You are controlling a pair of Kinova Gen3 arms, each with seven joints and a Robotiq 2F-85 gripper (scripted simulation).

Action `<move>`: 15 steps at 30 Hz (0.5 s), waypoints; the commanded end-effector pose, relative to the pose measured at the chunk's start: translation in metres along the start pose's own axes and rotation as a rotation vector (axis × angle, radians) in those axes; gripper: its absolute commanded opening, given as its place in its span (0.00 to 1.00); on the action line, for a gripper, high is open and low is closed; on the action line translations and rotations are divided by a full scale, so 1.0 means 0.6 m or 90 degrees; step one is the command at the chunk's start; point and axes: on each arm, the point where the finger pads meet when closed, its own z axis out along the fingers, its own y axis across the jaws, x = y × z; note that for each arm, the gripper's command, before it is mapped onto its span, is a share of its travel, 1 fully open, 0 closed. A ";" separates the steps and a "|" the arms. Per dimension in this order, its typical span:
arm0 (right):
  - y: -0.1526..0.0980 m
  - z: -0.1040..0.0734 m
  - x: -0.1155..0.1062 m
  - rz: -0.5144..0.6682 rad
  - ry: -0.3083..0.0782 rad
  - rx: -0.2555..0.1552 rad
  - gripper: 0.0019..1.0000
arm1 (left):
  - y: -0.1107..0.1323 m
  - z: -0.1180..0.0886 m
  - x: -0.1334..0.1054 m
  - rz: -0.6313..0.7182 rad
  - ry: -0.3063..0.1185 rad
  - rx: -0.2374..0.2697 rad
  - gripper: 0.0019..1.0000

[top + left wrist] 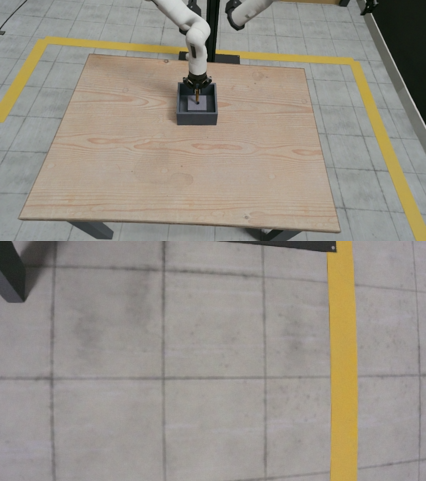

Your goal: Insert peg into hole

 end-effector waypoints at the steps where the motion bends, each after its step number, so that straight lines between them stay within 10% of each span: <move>1: 0.001 0.012 -0.001 0.000 -0.001 -0.001 0.10 | 0.000 -0.001 -0.001 0.000 -0.001 0.000 1.00; 15: 0.001 0.022 -0.001 0.000 -0.001 -0.001 0.10 | 0.000 -0.001 -0.001 0.000 -0.001 0.000 1.00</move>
